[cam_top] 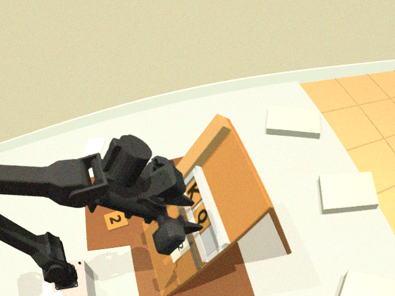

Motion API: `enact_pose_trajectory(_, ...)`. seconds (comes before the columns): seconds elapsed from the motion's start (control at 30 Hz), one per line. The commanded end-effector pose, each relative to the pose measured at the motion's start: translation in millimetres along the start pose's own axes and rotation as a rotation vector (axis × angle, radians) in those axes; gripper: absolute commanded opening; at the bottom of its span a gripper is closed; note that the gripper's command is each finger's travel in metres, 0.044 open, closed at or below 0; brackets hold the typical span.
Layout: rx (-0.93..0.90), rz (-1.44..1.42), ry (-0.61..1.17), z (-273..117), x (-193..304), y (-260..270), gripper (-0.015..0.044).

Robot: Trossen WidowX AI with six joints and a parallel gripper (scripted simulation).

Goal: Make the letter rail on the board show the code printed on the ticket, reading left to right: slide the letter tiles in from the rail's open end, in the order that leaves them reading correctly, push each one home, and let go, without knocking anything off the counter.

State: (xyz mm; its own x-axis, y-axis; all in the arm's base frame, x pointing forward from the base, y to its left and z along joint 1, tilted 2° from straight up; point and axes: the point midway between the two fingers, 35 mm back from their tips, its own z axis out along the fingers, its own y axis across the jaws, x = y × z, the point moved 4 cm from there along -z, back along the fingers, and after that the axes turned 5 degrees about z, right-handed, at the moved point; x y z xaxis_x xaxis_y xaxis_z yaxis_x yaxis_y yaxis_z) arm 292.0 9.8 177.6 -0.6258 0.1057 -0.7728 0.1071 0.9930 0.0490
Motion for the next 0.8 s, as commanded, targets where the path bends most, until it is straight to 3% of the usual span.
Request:
enact_pose_trajectory(0.0, 0.000, 0.006, -0.014, -5.7, -4.5, 0.2, 0.0295)
enact_pose_trajectory(0.77, 0.000, 0.006, -0.013, -12.6, -1.9, 1.0, 0.0295)
